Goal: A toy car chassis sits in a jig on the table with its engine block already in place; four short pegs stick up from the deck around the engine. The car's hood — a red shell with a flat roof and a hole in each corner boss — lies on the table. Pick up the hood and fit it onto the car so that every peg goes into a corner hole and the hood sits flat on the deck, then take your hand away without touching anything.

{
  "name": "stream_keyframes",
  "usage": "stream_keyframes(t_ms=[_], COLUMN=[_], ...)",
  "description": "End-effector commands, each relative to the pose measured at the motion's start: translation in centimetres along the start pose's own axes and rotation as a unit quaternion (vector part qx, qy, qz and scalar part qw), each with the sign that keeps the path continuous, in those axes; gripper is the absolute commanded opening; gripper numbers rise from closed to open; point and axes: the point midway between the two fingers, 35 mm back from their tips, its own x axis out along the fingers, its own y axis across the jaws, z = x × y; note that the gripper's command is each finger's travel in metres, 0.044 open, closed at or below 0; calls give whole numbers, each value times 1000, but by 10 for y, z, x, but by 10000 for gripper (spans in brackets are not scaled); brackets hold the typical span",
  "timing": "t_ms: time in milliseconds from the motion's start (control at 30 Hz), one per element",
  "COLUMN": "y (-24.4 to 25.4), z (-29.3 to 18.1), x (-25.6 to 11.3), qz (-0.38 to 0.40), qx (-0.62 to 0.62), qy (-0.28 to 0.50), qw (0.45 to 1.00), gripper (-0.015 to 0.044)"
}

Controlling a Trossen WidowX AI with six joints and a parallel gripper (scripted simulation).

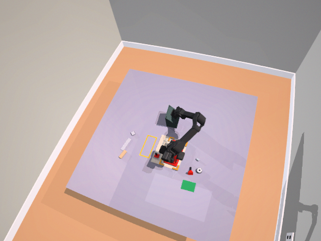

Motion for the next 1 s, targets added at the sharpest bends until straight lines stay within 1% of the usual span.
stream_keyframes(t_ms=[0,300,833,867,967], y=[0,0,0,0,0], z=[0,0,0,0,1], x=[2,2,2,2,-6], qz=[2,0,0,0,0], qx=[4,0,0,0,0], qy=[0,0,0,0,0], qw=[1000,1000,1000,1000,1000], gripper=[0,0,420,440,440])
